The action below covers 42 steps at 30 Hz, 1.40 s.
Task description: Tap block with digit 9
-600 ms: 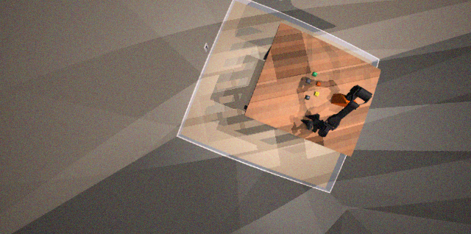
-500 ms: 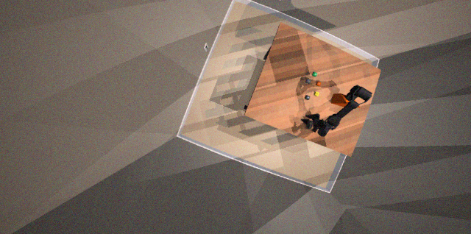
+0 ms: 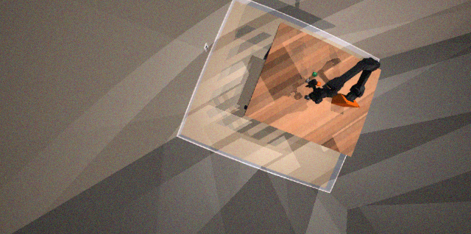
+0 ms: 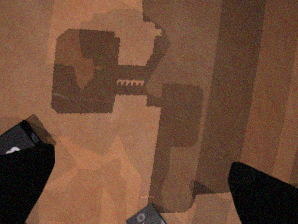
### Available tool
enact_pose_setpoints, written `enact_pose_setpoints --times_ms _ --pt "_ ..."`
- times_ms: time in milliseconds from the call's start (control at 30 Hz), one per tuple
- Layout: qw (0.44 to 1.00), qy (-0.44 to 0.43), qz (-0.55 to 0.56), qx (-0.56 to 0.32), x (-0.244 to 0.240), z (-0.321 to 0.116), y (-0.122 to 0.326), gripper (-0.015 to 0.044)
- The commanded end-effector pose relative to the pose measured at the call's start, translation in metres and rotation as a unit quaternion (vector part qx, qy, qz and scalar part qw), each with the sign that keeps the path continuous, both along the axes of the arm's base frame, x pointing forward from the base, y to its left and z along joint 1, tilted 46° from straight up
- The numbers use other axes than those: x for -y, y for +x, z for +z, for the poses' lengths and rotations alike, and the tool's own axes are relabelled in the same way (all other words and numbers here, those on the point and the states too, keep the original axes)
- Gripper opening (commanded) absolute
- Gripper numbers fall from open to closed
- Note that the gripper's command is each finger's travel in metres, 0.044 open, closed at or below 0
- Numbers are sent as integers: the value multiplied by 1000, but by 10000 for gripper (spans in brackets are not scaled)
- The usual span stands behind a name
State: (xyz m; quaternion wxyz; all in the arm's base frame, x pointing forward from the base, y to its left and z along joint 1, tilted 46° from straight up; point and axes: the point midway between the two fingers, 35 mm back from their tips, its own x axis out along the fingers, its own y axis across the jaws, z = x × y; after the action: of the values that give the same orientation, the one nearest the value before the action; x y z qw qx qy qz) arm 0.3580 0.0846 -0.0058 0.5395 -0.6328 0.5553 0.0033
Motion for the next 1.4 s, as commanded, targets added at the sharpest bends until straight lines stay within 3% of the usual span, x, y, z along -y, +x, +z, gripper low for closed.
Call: enact_pose_setpoints --times_ms 0,267,1000,1233,1367 --pt "984 64 -145 80 44 53 -9 400" --pt "883 137 -389 224 119 139 -59 400" --pt "882 137 -390 225 118 139 -60 400" --pt "883 138 -390 222 87 99 -127 400" --pt "883 137 -390 222 85 95 -134 400"
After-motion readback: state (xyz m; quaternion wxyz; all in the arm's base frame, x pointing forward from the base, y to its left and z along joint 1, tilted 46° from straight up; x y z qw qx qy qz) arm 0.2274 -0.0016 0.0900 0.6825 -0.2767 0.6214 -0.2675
